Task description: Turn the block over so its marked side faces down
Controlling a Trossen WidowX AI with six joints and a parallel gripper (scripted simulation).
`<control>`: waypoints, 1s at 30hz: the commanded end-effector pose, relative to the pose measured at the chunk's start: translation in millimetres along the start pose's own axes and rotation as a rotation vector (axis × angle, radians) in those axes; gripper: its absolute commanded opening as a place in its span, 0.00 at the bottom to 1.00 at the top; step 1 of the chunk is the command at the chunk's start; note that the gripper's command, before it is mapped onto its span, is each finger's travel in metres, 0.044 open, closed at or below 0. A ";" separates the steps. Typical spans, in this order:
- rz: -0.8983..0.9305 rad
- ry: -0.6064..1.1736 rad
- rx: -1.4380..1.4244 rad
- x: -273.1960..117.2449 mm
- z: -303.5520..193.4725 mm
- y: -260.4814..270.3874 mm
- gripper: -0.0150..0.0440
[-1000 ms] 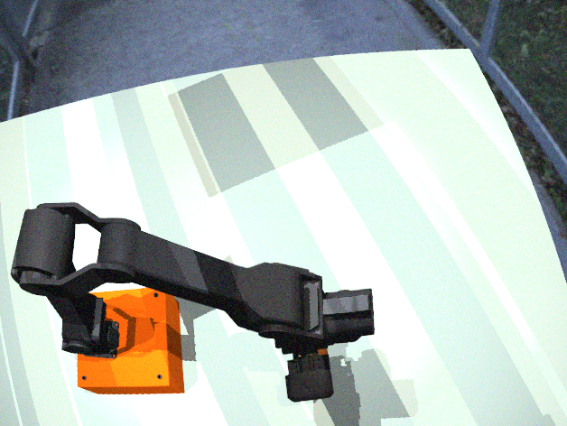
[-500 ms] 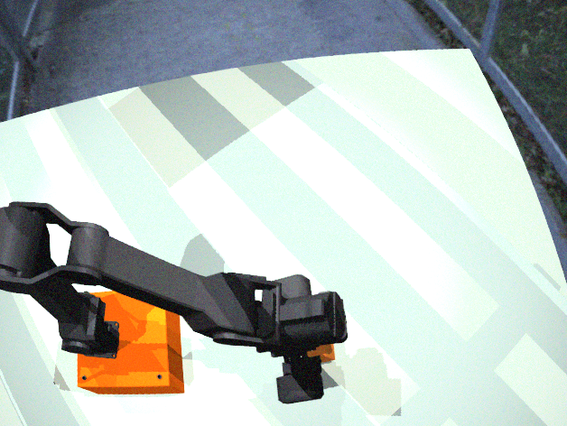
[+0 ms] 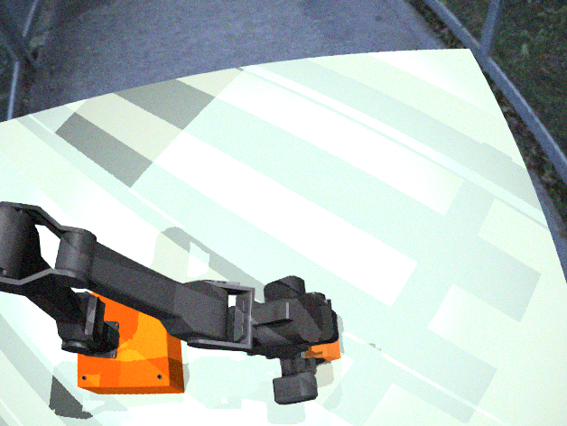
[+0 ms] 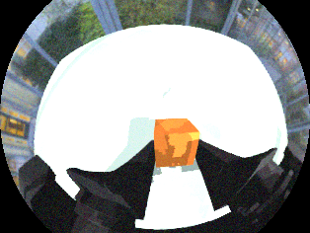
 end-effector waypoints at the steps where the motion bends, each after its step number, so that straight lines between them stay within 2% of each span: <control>1: 0.000 -0.040 -0.002 9.5 -5.6 0.1 0.25; 15: -0.016 -0.226 0.002 31.8 -19.2 0.3 0.25; 30: -0.033 -0.423 -0.002 29.9 -36.2 3.0 0.25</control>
Point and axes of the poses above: the point midway between the two fingers, 35 mm back from their tips, its own x axis out along the fingers, its own y axis across the jaws, z = x × y, the point moved 4 cm from there along -x, back along the fingers, and after that the axes turned 5 degrees about -x, right-handed, at the moved point
